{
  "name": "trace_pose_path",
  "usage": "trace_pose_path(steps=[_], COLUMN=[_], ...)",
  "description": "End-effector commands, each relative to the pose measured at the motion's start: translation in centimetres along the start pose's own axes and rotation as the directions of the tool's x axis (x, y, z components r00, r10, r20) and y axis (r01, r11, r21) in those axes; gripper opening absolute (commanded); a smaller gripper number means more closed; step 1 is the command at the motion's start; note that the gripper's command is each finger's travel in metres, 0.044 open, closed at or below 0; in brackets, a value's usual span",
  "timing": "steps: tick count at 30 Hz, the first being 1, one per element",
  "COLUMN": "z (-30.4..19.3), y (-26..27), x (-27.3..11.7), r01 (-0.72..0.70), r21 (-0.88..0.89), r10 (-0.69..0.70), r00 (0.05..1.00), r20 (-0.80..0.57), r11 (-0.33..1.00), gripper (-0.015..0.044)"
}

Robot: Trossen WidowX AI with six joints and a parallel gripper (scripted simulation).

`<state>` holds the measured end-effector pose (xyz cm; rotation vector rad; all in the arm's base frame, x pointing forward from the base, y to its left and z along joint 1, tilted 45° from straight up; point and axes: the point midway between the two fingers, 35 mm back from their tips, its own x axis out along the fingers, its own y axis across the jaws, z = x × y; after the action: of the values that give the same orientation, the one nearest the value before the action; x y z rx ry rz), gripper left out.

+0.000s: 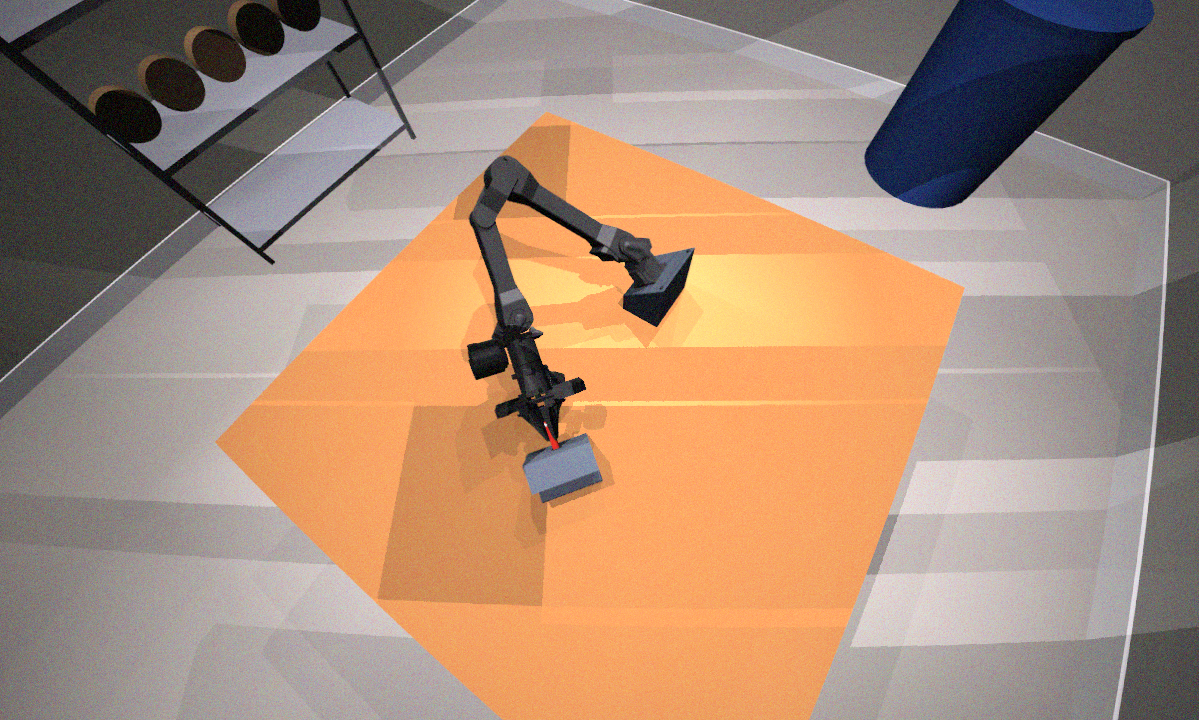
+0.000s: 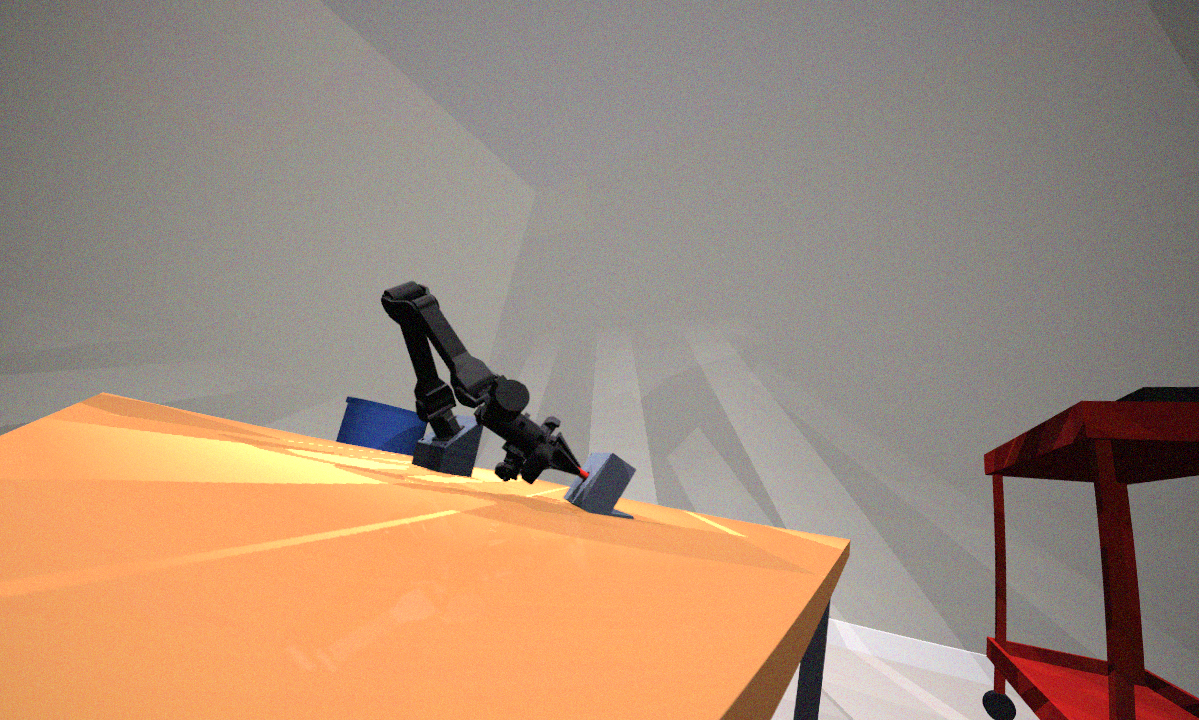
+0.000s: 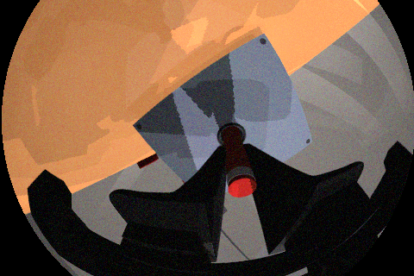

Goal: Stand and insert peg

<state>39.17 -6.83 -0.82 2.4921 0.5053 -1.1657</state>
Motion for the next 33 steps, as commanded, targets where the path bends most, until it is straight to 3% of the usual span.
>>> trace_pose_path(steps=[1,13,29,33], z=[0.15,0.05,0.03,-0.01], y=[0.03,-0.02,0.00,0.06], x=[0.23,0.16,-0.05,-0.53], r01=[-0.001,0.001,0.001,0.001], r21=[0.004,0.001,0.001,0.001], r10=[0.001,-0.001,-0.001,-0.001], r00=[1.000,1.000,1.000,1.000], r20=[0.005,0.001,0.001,0.002], r11=[1.000,1.000,1.000,1.000], gripper=[0.0000,0.0000,0.0420,0.0440])
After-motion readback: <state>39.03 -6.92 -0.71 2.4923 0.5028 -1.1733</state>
